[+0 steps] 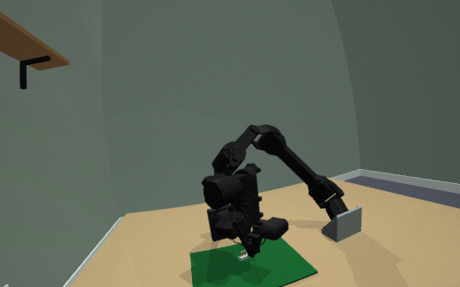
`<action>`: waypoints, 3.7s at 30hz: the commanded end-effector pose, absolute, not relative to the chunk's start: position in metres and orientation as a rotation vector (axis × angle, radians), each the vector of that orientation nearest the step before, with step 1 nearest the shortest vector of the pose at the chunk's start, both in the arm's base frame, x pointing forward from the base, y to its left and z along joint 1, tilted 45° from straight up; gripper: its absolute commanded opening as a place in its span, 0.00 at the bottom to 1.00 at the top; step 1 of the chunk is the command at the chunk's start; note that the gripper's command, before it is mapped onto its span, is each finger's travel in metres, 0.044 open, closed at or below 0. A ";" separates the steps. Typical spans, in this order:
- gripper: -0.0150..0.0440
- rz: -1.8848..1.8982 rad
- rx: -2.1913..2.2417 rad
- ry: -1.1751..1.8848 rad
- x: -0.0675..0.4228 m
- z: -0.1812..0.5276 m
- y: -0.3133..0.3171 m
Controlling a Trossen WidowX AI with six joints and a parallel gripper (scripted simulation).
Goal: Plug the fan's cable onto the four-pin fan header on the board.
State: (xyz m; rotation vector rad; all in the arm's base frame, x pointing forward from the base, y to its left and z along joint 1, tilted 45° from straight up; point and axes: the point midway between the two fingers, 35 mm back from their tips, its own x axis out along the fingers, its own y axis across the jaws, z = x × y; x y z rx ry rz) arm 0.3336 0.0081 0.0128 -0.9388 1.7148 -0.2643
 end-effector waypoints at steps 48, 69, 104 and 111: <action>0.25 1.434 -2.029 1.703 0.332 0.044 -0.026; 0.25 2.299 -2.318 1.275 0.329 0.057 -0.040; 0.25 2.751 -2.376 0.913 0.318 0.066 -0.046; 0.25 2.749 -2.376 0.914 0.317 0.066 -0.046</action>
